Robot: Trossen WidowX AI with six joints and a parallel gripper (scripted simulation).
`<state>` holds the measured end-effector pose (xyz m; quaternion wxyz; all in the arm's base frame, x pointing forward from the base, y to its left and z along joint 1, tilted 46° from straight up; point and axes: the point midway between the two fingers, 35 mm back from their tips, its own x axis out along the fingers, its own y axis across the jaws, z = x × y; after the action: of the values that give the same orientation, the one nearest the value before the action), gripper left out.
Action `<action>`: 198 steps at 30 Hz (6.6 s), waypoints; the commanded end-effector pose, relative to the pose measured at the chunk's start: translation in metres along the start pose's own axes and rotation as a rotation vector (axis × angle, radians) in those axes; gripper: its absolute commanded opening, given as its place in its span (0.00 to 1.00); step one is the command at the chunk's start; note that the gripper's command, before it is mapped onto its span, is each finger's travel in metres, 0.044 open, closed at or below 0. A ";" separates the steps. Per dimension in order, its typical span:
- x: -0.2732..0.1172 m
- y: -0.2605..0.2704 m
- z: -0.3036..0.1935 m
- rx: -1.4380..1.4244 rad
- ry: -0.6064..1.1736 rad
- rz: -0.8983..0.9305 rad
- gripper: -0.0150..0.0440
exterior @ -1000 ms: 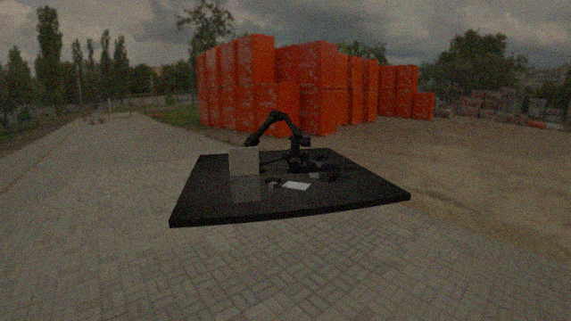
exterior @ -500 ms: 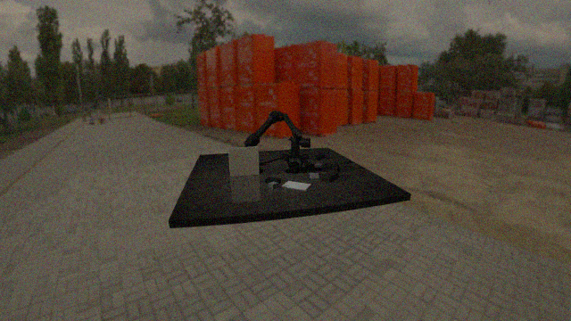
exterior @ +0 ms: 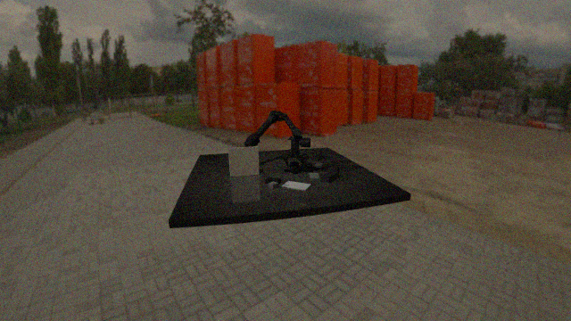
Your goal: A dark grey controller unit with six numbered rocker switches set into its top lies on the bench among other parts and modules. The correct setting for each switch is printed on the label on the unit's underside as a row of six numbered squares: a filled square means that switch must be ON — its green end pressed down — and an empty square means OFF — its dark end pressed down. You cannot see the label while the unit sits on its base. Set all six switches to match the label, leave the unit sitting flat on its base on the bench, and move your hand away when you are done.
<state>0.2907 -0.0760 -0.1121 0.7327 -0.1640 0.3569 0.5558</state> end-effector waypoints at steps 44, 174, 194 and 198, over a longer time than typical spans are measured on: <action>-0.089 -0.001 0.054 -0.009 0.005 -0.006 0.47; -0.038 -0.060 0.020 -0.022 -0.006 0.213 0.47; -0.013 -0.062 0.008 -0.025 -0.010 0.287 0.25; -0.007 -0.062 0.008 -0.025 -0.010 0.287 0.25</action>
<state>0.3505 -0.1002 -0.1074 0.6445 -0.1219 0.3662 0.6600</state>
